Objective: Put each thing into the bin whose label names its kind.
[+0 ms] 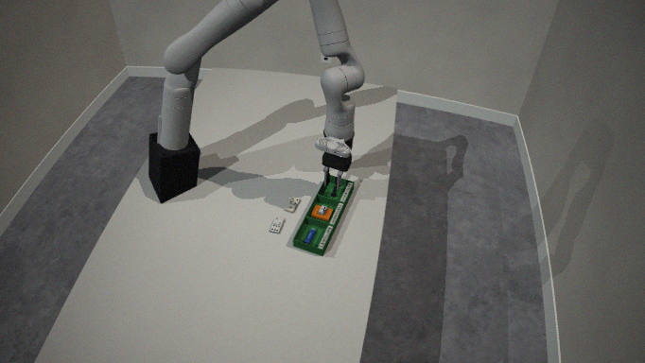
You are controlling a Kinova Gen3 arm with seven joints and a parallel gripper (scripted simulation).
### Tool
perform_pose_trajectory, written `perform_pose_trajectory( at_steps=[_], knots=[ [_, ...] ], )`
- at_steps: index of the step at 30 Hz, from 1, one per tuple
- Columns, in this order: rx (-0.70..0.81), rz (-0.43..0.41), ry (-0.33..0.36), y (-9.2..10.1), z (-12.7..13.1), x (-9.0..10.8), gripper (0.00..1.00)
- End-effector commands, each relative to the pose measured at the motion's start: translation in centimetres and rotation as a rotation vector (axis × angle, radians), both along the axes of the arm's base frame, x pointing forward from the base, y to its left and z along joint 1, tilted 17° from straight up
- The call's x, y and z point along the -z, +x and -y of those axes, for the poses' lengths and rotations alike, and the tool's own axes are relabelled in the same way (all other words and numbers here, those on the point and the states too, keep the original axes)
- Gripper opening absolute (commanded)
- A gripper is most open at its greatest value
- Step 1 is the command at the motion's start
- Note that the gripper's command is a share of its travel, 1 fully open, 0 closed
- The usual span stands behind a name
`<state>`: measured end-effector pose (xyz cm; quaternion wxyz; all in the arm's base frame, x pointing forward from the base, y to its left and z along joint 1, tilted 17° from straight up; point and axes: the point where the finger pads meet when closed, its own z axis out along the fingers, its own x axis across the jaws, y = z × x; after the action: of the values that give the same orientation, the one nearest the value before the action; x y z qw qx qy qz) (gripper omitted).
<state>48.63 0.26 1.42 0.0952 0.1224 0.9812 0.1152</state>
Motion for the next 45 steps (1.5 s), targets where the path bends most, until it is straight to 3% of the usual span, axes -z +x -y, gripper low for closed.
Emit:
perform_pose_trajectory(
  at_steps=[1,6,16,17,20,45],
  knots=[
    [-0.001,0.008,0.000,0.2,0.0,-0.7,0.62],
    [-0.001,0.008,0.000,-0.1,0.2,-1.7,0.62],
    [-0.001,0.008,0.000,0.0,0.2,-1.7,0.62],
    [-0.001,0.008,0.000,-0.1,0.2,-2.1,1.00],
    [-0.001,0.008,0.000,-0.2,0.3,-2.5,1.00],
    [-0.001,0.008,0.000,-2.3,2.2,-11.3,1.00]
  ],
)
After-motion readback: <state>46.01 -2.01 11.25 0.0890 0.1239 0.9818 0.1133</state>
